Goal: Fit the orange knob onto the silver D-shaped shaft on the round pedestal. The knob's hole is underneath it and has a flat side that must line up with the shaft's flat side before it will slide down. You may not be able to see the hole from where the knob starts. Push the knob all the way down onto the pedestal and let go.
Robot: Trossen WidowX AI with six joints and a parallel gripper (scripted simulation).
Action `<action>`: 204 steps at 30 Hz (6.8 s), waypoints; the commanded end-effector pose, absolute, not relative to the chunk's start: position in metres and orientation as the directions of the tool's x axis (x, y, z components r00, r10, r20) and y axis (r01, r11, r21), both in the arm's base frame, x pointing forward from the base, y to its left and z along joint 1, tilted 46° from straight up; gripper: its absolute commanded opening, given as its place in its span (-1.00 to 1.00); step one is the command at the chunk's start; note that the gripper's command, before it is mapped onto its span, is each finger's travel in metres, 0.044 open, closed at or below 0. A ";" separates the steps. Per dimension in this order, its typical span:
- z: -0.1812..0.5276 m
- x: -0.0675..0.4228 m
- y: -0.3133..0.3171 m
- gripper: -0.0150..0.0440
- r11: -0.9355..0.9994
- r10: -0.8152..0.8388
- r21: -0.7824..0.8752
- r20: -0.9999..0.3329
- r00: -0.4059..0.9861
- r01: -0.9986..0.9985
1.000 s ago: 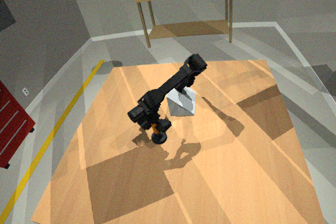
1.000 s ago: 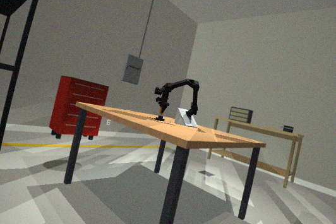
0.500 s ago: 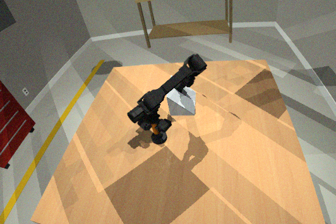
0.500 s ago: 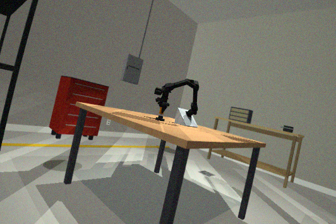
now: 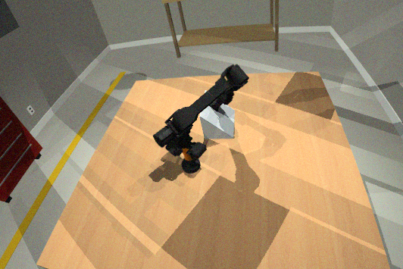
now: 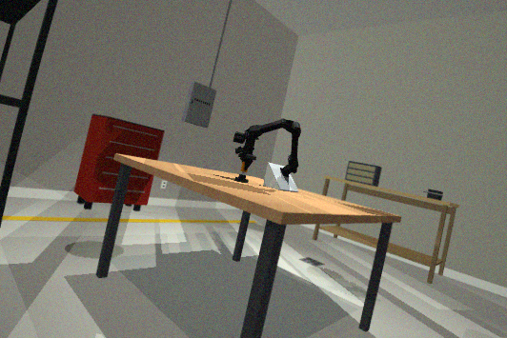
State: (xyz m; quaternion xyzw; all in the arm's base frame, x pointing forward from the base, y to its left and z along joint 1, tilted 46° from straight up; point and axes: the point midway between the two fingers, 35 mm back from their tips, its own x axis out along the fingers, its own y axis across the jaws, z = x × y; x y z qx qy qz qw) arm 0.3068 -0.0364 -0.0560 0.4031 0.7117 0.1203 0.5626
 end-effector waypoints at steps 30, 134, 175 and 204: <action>-0.055 0.310 -0.039 -0.49 0.648 0.707 0.627 -0.707 -0.034 0.433; -0.058 0.310 -0.037 -0.49 0.693 0.707 0.682 -0.706 -0.034 0.236; -0.059 0.309 -0.038 -0.49 0.707 0.707 0.706 -0.706 -0.034 0.029; -0.058 0.308 -0.036 -0.49 0.707 0.707 0.706 -0.706 -0.034 0.029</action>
